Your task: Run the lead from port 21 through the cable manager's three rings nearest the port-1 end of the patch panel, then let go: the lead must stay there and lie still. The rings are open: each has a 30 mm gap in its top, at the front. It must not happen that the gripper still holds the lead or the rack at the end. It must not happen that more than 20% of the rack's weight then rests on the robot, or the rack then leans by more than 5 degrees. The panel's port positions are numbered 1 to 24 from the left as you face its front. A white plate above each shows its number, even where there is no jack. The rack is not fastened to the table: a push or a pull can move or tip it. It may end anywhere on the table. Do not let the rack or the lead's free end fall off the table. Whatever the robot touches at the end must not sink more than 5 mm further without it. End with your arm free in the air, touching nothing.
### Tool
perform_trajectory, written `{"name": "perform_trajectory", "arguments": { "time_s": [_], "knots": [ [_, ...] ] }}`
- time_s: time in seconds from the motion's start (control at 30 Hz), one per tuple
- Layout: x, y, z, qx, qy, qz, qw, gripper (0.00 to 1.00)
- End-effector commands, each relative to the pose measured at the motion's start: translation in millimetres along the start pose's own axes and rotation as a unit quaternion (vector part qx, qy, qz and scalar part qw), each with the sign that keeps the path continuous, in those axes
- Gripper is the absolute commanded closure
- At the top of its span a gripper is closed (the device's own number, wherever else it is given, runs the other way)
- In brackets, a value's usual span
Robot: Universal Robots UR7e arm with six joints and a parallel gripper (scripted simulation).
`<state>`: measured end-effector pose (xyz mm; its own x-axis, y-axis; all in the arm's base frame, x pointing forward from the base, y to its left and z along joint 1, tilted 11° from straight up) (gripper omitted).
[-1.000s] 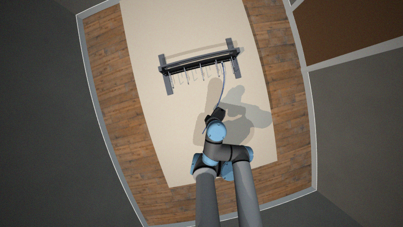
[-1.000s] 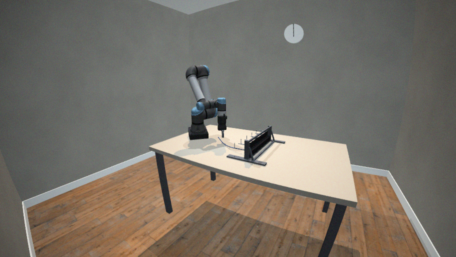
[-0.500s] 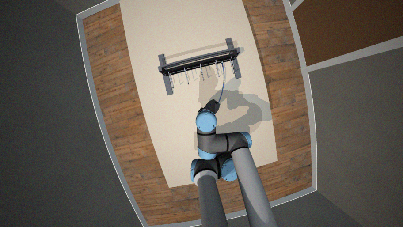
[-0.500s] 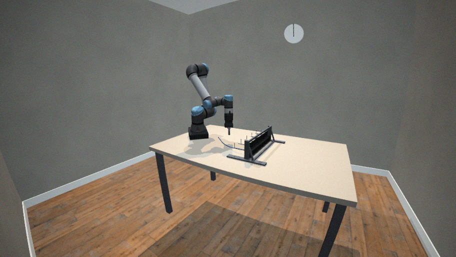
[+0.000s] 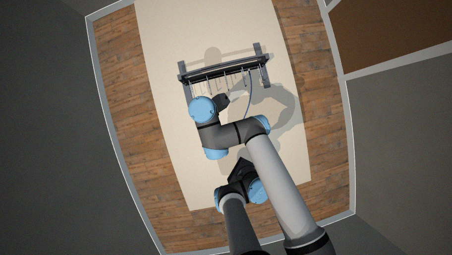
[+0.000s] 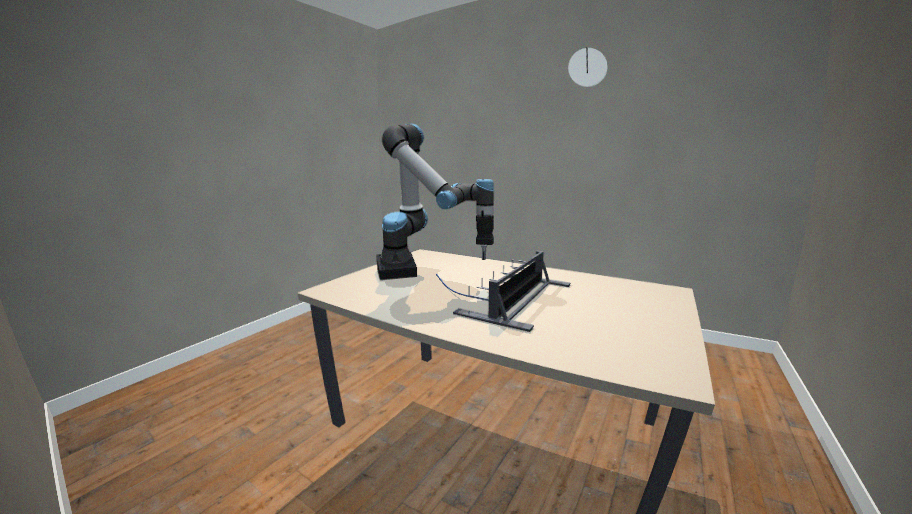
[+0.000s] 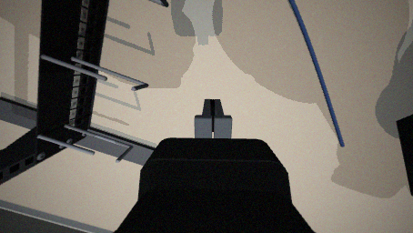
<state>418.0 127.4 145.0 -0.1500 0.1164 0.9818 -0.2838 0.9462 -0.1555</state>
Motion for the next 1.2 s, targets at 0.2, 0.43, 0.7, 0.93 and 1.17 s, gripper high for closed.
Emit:
{"name": "perform_trajectory", "arguments": {
  "time_s": [0.2,0.43,0.7,0.93,1.17],
  "knots": [
    [29.0,20,-65,-0.095,0.0,0.0,0.996,1.0],
    [44.3,31,-100,-0.145,0.0,0.0,0.989,1.0],
    [50.8,36,-114,-0.167,0.0,0.0,0.986,1.0],
    [52.6,37,-118,-0.173,0.0,0.0,0.985,1.0],
    [52.6,37,-118,-0.173,0.0,0.0,0.985,1.0]
  ]
}}
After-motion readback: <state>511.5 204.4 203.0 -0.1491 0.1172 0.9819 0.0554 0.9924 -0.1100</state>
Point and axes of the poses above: the point where the finger pads meet when closed, its own x axis back along the fingers, its own z axis across the jaws, y = z × x, the point moved 3 cm from there along x, back along the fingers, and after that the axes turned 7 degrees about -x, right-handed, at the moved point
